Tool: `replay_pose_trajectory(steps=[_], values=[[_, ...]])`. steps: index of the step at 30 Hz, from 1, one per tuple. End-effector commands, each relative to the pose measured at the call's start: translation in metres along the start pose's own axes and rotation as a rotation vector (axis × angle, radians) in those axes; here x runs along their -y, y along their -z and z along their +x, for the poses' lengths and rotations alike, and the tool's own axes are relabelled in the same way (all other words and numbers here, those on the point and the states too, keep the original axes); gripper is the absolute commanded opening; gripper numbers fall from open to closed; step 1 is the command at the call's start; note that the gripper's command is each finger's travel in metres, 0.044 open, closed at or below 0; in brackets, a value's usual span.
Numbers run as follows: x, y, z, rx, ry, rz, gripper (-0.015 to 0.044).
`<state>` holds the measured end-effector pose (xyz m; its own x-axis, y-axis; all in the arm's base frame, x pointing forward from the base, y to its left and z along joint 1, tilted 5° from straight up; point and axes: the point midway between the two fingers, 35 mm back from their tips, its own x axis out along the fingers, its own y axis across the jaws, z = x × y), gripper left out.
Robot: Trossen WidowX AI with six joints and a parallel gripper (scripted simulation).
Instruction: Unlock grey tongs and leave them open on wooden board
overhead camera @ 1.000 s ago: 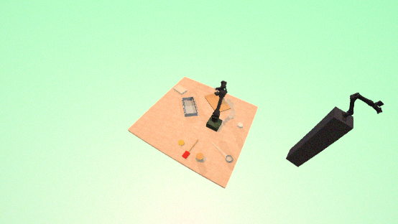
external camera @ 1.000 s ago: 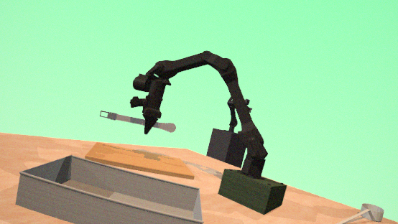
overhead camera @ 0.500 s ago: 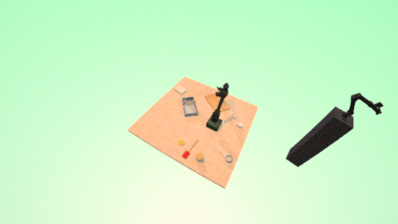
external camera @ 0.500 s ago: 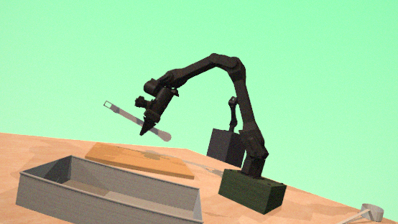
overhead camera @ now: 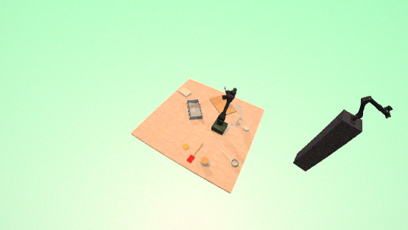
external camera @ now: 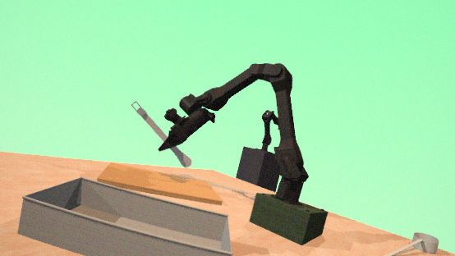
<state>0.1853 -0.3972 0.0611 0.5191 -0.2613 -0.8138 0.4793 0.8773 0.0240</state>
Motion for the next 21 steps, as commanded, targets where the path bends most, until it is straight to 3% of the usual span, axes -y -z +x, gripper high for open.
replay_pose_trajectory(steps=[1, 21], values=[[0.000, -0.006, -0.009, 0.092, 0.002, -0.008, -0.0150], [-0.013, 0.003, -0.047, 0.475, -0.016, -0.102, -0.0150]])
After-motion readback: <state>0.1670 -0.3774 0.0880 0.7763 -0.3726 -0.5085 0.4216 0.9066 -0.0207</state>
